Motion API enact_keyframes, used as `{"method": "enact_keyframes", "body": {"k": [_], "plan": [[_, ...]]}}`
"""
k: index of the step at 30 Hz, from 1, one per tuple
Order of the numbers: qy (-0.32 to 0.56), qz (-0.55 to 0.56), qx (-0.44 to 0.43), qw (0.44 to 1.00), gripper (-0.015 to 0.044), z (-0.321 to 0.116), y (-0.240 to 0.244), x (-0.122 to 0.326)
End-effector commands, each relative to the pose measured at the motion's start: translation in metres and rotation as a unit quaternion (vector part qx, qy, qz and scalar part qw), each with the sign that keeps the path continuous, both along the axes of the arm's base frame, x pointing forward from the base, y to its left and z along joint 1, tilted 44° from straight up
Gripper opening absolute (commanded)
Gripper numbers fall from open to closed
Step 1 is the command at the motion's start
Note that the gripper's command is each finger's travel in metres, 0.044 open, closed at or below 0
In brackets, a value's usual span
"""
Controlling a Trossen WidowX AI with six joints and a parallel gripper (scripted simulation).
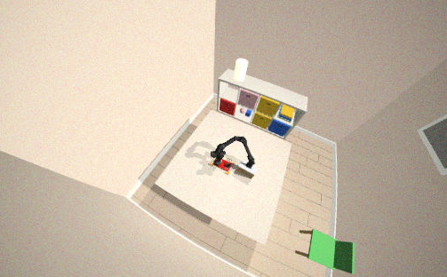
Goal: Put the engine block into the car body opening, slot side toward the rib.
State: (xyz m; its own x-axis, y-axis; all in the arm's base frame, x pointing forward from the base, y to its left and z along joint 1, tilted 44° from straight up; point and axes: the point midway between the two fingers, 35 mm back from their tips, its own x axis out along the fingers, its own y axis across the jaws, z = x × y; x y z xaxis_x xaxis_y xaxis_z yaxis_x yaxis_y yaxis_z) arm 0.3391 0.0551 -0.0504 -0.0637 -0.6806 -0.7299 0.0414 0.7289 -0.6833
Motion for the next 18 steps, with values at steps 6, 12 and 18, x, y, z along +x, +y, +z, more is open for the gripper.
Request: {"method": "enact_keyframes", "body": {"k": [6, 12, 18], "plan": [[0.006, 0.007, 0.001, 1.0, 0.016, -0.0019, -0.0014, -0.0002], [0.005, 0.006, 0.001, 1.0, 0.016, -0.0029, -0.0024, -0.0003], [0.004, 0.005, 0.001, 1.0, 0.016, -0.004, -0.0032, -0.0003]]}}
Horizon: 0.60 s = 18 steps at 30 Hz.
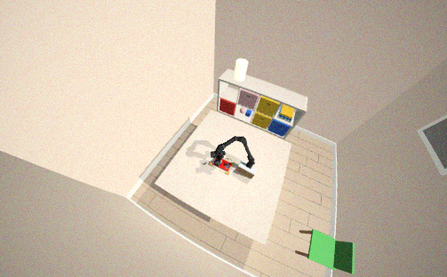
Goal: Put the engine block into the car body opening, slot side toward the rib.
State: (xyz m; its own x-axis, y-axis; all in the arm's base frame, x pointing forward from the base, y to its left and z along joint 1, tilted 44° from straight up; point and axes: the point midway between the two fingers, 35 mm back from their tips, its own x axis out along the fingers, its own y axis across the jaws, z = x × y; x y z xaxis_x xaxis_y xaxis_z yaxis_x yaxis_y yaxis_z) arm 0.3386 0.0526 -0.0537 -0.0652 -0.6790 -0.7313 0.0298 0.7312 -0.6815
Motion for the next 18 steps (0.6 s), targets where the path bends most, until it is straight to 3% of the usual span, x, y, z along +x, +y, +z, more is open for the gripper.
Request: {"method": "enact_keyframes", "body": {"k": [1, 18], "plan": [[0.0, 0.001, -0.001, 1.0, 0.016, -0.0009, -0.0009, 0.0001], [0.0, 0.001, -0.001, 1.0, 0.016, -0.0038, -0.0035, 0.0]]}}
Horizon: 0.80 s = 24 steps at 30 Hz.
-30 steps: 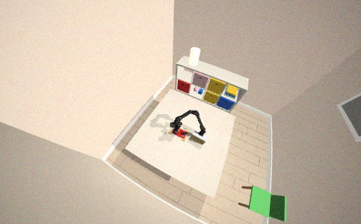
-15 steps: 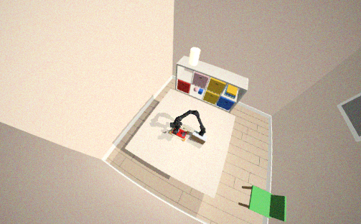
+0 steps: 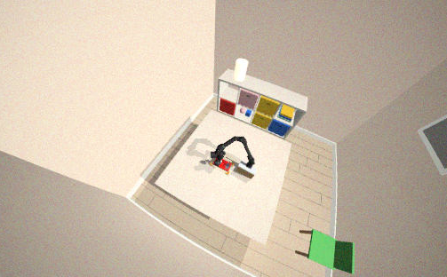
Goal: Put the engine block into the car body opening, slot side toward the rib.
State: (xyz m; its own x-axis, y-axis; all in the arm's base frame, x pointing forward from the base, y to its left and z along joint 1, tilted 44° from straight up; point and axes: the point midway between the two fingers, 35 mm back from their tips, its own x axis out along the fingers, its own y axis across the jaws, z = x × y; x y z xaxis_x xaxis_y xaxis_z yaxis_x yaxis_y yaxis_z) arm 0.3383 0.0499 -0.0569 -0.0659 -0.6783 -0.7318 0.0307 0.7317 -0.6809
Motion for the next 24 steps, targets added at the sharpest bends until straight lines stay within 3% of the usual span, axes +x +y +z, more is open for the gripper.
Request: {"method": "enact_keyframes", "body": {"k": [1, 24], "plan": [[0.0, 0.002, -0.001, 1.0, 0.016, -0.0008, -0.001, 0.0002], [0.0, 0.002, -0.001, 1.0, 0.016, -0.0047, -0.0046, 0.0]]}}
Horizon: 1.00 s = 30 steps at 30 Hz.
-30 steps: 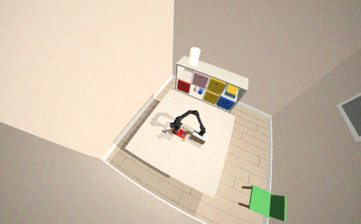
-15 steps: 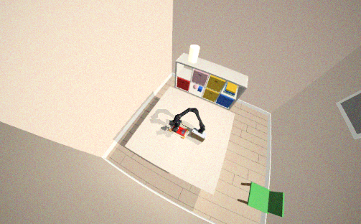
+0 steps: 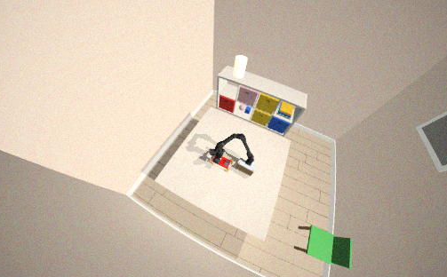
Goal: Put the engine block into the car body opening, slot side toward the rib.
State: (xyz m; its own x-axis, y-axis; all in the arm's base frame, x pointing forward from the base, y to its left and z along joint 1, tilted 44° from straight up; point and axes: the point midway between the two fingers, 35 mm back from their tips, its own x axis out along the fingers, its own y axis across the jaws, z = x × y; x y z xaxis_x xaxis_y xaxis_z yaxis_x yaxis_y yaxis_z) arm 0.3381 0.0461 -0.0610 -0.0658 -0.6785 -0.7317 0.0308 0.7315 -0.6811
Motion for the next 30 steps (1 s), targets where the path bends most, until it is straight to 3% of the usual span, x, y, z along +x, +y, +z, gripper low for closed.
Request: {"method": "enact_keyframes", "body": {"k": [1, 29, 30], "plan": [[0.0, 0.002, -0.001, 1.0, 0.016, -0.0008, -0.001, 0.0002], [0.0, 0.002, -0.001, 1.0, 0.016, -0.0055, -0.0054, -0.0001], [0.0, 0.0, 0.0, 1.0, 0.0186, -0.005, -0.0046, -0.0003]]}}
